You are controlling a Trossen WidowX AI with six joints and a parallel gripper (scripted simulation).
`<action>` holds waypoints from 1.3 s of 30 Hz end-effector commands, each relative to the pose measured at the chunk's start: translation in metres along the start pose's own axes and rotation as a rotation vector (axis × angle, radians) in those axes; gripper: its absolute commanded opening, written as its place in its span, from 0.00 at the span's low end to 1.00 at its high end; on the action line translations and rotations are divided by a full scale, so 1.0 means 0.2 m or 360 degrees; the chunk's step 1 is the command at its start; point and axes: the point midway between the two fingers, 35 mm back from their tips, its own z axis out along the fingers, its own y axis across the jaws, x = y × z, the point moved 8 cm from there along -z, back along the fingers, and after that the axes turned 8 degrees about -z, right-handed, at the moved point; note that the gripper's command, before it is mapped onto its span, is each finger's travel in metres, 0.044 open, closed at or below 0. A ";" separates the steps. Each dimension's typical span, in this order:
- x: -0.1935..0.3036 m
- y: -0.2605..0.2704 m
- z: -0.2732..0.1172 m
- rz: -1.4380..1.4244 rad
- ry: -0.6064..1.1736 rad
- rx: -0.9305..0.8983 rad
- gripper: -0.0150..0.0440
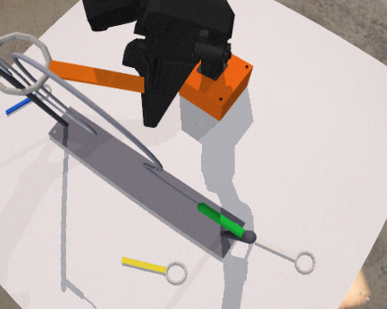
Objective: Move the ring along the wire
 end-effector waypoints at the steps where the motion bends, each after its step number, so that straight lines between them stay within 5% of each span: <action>1: 0.00 0.01 0.00 -0.0091 -0.0007 0.0052 0.00; 39: 0.02 0.02 0.02 -0.0741 -0.0040 0.0430 0.00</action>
